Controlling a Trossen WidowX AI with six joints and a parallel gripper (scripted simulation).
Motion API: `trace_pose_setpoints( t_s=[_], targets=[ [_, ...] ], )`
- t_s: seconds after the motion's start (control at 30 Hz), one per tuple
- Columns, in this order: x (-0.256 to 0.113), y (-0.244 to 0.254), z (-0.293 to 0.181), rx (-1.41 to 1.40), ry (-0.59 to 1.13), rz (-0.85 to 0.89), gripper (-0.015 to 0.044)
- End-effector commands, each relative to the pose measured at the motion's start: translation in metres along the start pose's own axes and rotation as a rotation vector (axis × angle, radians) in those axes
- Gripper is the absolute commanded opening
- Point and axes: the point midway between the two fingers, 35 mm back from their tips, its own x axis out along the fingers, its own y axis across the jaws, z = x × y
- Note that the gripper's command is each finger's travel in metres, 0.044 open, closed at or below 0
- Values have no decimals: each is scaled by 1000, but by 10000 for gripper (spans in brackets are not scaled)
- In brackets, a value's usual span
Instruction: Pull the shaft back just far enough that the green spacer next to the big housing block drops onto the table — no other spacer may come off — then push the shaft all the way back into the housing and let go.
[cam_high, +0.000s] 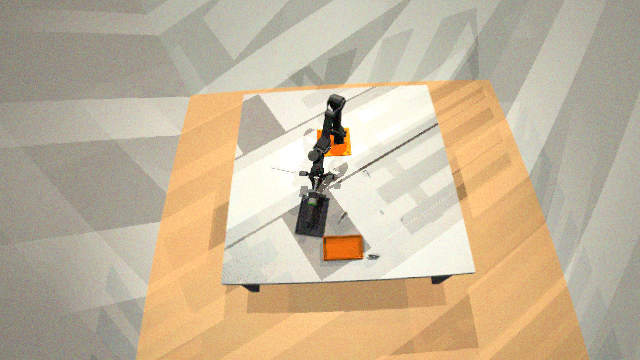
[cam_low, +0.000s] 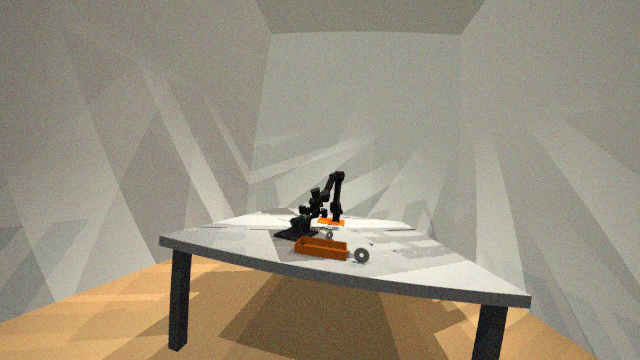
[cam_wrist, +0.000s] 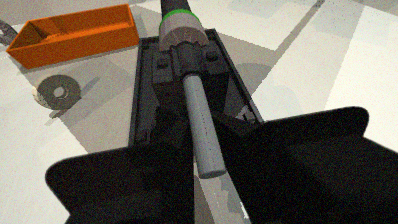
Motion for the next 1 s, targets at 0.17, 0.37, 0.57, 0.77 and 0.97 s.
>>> trace_pose_setpoints(
  t_s=[0.17, 0.37, 0.57, 0.77, 0.97],
  targets=[
    [-2, 0, -1, -3, 1, 2, 0],
    [-2, 0, -2, -3, 1, 2, 0],
    [-3, 0, -2, -3, 1, 2, 0],
    [-3, 0, -2, -3, 1, 2, 0],
    [-4, 0, -3, -3, 1, 2, 0]
  ],
)
